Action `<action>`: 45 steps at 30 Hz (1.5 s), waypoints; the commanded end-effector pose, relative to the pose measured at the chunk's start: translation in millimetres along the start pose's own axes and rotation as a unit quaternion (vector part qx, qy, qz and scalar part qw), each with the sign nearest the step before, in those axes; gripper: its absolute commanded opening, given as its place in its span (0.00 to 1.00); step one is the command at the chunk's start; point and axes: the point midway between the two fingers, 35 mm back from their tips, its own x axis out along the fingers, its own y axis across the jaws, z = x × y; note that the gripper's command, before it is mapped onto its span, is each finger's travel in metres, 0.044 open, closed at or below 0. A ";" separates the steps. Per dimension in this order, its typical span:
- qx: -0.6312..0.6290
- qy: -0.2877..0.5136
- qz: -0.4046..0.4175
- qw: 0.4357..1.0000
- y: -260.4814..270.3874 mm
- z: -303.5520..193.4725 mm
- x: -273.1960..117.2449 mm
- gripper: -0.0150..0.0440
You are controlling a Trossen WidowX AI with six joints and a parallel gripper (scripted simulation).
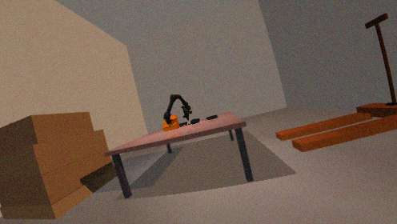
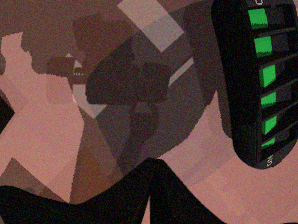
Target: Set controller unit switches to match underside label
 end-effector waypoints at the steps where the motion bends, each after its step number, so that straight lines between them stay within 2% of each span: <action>1: -0.027 0.011 0.037 0.999 -11.1 27.1 -3.8 0.25; 11: -0.137 0.023 0.157 0.978 -65.1 92.2 3.7 0.25; 20: -0.220 -0.012 0.254 0.942 -127.2 120.7 27.4 0.25; 45: -0.226 -0.016 0.260 0.939 -126.1 123.8 54.7 0.25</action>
